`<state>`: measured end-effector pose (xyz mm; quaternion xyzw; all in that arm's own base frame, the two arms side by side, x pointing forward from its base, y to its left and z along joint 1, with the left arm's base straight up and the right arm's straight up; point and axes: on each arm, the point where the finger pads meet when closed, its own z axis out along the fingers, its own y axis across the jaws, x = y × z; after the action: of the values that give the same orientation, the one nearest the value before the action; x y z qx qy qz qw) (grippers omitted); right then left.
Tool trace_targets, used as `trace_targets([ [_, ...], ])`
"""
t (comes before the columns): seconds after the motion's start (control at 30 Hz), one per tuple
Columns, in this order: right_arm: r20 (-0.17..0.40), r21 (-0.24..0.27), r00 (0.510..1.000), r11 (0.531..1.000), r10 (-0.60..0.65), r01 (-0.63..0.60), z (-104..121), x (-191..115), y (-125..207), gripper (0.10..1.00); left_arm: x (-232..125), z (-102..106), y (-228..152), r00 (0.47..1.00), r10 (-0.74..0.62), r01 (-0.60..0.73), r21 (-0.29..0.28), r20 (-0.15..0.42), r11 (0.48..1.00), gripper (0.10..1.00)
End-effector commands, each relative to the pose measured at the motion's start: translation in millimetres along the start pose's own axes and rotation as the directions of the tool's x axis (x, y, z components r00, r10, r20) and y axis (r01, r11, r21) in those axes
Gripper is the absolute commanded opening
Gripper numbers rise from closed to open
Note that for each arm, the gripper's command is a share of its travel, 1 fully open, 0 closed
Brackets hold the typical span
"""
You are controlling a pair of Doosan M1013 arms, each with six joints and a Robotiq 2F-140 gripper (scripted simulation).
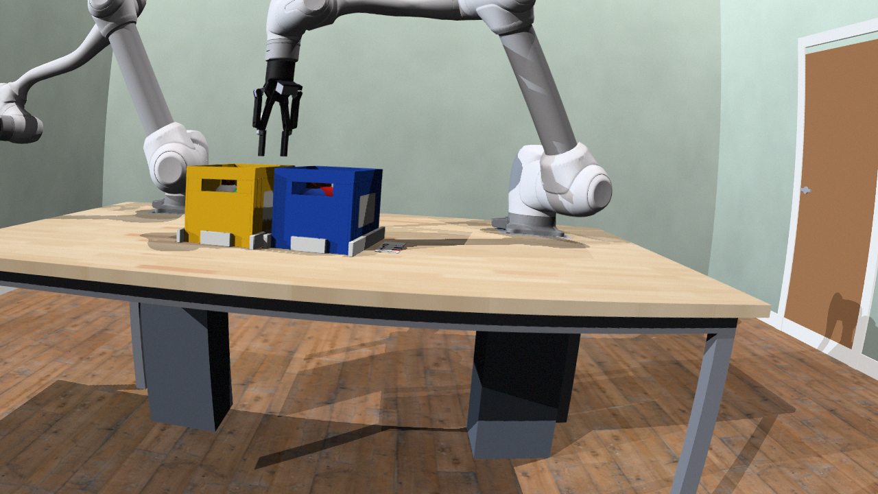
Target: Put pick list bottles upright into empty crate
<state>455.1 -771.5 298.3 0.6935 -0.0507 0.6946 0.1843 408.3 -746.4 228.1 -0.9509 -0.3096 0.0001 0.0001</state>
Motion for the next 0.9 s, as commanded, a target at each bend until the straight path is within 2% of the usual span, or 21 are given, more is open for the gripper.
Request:
trace_targets([
  [0.0,-0.001,0.000,1.000,1.000,-0.002,0.002,0,1,0,1.000,0,4,0,1.000,0.000,0.000,-0.002,0.000,1.000,0.442],
  [0.87,-0.001,0.000,1.000,1.000,-0.002,0.002,0,1,0,1.000,0,33,0,1.000,0.000,0.000,-0.002,0.000,1.000,0.442],
])
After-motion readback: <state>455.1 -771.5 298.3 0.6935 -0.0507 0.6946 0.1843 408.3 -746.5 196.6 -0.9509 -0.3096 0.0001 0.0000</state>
